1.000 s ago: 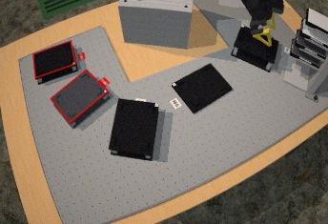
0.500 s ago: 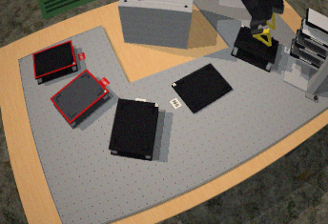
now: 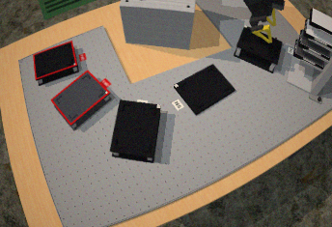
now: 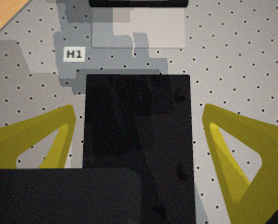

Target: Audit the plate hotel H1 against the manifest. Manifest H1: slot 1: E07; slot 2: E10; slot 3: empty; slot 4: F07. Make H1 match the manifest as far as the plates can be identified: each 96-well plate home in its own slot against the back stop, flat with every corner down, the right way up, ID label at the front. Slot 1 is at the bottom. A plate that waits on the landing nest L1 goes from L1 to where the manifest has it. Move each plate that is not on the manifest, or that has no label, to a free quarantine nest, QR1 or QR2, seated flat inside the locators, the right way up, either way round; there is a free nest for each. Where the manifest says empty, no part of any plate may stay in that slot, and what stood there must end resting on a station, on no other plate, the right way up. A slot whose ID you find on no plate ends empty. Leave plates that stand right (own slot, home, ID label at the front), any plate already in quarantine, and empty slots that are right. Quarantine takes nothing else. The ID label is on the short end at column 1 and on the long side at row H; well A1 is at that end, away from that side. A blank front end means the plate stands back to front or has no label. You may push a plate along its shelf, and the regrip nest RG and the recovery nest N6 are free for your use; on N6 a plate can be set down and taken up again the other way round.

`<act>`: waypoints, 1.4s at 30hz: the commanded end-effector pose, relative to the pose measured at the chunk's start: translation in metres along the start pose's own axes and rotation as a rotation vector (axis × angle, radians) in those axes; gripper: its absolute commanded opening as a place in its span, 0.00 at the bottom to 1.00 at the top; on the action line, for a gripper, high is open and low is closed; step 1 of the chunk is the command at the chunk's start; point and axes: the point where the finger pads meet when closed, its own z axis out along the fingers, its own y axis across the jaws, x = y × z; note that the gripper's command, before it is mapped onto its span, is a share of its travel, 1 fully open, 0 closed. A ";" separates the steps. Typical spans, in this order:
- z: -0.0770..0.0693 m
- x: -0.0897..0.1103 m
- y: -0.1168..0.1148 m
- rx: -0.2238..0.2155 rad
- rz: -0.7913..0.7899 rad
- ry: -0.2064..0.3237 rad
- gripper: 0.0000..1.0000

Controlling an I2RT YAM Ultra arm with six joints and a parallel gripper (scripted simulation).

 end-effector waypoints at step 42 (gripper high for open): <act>-0.025 0.009 0.002 -0.004 0.016 -0.040 1.00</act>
